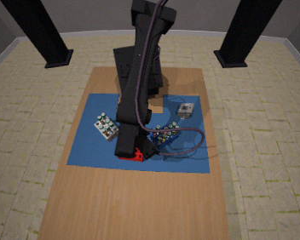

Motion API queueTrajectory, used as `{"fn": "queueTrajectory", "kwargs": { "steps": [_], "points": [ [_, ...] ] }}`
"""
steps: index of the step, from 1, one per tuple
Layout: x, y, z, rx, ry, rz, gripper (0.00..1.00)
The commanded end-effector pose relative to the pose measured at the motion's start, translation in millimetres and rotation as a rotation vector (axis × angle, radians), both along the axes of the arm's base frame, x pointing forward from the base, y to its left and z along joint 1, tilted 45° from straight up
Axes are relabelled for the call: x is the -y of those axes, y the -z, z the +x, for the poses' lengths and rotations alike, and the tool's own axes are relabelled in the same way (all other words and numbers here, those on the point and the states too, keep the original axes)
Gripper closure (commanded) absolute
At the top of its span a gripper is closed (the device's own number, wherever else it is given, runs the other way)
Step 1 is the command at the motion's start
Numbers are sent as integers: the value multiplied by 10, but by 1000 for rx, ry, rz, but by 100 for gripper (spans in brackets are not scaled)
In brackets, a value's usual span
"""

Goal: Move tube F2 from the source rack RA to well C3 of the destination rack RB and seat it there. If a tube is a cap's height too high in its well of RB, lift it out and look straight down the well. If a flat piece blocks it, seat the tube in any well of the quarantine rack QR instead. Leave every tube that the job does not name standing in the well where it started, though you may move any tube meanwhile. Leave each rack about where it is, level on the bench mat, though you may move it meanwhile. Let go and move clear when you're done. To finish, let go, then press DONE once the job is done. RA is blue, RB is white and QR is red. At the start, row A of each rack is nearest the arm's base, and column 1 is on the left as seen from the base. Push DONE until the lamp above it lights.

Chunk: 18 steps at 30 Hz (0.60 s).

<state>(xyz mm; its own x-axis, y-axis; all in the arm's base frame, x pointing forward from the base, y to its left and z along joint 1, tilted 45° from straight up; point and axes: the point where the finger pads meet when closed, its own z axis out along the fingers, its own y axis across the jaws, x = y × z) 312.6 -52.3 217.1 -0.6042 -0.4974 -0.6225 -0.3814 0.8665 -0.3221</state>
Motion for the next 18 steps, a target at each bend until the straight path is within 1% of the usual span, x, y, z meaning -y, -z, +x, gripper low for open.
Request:
{"fn": "queueTrajectory", "kwargs": {
  "steps": [1,3,4,7,9,14,15,17,18],
  "points": [
    [-14,4,38,11,-2,-2,100],
    [-22,73,35,-6,-3,4,100],
    [-11,68,36,-4,0,3,100],
    [-3,-44,53,28,2,-7,100],
    [-3,-44,53,28,2,-7,100],
    [-13,93,51,-5,0,4,100],
    [-2,97,51,-5,3,4,100],
    [3,4,87,18,2,-4,100],
    [-4,-30,77,29,1,-8,100]
  ]
}}
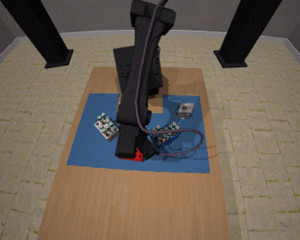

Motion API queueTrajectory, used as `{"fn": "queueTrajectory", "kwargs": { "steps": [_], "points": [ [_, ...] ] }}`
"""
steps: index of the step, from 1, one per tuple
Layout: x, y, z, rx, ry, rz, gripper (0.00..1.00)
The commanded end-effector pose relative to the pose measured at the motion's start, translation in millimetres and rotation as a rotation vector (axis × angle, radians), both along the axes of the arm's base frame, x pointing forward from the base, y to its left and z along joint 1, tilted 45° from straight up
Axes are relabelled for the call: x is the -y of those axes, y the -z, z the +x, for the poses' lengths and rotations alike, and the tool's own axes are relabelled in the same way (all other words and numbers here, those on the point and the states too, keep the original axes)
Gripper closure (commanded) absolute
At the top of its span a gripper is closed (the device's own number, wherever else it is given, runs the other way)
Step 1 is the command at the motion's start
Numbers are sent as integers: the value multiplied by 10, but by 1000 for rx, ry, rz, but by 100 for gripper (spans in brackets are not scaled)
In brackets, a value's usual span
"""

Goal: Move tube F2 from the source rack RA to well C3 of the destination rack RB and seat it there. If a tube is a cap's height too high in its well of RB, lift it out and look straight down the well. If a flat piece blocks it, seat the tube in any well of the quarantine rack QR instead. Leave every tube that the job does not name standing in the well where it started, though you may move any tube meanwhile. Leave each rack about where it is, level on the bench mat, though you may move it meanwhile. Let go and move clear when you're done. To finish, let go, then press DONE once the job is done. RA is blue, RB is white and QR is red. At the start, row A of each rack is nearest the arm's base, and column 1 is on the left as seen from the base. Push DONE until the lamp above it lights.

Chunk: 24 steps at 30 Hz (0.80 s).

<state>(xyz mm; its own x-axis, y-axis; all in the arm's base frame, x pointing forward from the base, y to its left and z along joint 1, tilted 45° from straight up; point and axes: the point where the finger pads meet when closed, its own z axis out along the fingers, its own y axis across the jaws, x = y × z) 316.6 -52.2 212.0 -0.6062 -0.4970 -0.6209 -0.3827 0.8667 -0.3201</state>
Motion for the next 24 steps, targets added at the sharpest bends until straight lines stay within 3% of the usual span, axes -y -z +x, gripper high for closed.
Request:
{"fn": "queueTrajectory", "kwargs": {
  "steps": [1,6,8,11,19,24],
  "points": [
    [-11,-90,36,36,0,-9,100],
    [3,59,43,-2,4,2,100],
    [3,59,43,-2,4,2,100],
    [-9,-120,60,48,0,-13,100],
    [-15,59,52,8,1,-1,100],
    [-14,19,87,18,-1,-3,100]
  ]
}}
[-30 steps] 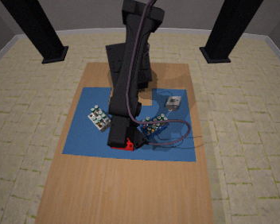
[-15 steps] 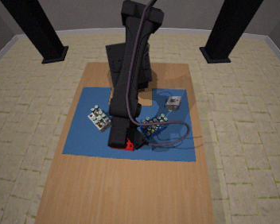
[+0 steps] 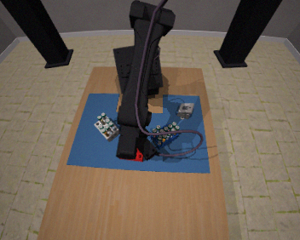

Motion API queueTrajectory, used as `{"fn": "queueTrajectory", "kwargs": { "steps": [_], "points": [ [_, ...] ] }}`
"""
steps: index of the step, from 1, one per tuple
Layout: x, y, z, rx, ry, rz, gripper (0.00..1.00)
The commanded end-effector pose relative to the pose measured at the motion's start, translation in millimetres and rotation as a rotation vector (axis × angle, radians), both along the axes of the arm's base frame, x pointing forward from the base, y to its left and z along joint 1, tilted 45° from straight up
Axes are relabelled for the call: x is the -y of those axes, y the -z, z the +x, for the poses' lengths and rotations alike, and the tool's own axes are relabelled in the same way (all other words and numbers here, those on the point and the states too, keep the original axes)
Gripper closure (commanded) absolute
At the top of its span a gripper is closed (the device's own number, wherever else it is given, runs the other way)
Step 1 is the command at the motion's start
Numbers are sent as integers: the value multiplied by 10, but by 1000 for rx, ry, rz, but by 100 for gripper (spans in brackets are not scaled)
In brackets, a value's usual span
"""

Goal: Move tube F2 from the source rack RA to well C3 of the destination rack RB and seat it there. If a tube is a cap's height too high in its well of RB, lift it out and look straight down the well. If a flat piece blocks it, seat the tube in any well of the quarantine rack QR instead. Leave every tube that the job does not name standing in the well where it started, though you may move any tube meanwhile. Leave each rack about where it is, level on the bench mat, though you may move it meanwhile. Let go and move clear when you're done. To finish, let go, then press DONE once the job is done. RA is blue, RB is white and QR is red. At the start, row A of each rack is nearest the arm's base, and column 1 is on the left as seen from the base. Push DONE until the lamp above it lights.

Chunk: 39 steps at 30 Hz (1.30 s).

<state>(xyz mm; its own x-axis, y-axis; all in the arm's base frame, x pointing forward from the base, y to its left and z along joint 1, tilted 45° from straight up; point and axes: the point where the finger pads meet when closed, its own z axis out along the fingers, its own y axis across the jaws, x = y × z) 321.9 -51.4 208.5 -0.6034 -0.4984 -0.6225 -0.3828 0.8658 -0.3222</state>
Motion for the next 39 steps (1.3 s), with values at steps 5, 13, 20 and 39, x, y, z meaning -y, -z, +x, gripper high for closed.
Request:
{"fn": "queueTrajectory", "kwargs": {
  "steps": [5,13,20,39],
  "points": [
    [2,58,23,0,4,1,100],
    [5,115,50,-10,6,4,100],
    [-29,69,50,11,-1,-1,100],
    [-11,117,139,12,4,-2,100]
  ]
}}
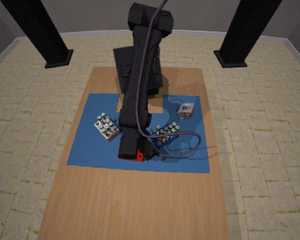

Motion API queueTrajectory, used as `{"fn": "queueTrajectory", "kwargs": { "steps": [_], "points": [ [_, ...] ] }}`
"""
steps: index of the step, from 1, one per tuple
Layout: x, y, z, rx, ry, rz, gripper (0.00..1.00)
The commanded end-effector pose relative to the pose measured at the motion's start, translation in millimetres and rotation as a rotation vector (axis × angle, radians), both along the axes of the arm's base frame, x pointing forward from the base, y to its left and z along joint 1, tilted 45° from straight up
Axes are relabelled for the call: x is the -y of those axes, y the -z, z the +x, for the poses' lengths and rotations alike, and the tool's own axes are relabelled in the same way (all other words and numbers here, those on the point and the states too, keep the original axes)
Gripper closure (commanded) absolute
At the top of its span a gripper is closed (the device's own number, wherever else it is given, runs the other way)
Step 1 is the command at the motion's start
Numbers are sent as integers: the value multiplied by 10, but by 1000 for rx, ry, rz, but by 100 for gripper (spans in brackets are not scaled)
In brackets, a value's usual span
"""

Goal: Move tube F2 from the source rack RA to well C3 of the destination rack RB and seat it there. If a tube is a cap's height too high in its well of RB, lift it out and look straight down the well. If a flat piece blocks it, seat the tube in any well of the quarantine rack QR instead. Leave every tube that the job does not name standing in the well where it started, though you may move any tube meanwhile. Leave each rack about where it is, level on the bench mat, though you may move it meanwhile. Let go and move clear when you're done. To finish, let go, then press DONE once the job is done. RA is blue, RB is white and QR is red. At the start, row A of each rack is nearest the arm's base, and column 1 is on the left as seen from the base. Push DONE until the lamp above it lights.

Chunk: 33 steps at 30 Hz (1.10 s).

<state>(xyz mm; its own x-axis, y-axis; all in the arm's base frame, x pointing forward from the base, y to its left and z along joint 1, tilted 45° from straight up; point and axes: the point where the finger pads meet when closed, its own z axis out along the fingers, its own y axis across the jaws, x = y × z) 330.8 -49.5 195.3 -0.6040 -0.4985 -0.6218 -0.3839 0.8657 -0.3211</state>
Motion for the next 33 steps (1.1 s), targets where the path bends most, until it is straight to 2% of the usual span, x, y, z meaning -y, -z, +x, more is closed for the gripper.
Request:
{"fn": "queueTrajectory", "kwargs": {
  "steps": [1,9,13,14,22,25,28,30,31,33],
  "points": [
    [13,2,35,12,8,-3,100],
    [-8,79,40,3,4,1,100],
    [-8,58,76,7,1,2,100],
    [-24,-25,46,35,-2,-7,100],
    [-31,162,78,-8,-1,5,100],
    [-35,51,99,25,-4,0,100],
    [-26,166,90,-2,1,5,100],
    [-26,166,90,-2,1,5,100],
    [-19,66,138,15,-2,2,100],
    [-34,65,142,22,-5,1,100]
  ]
}}
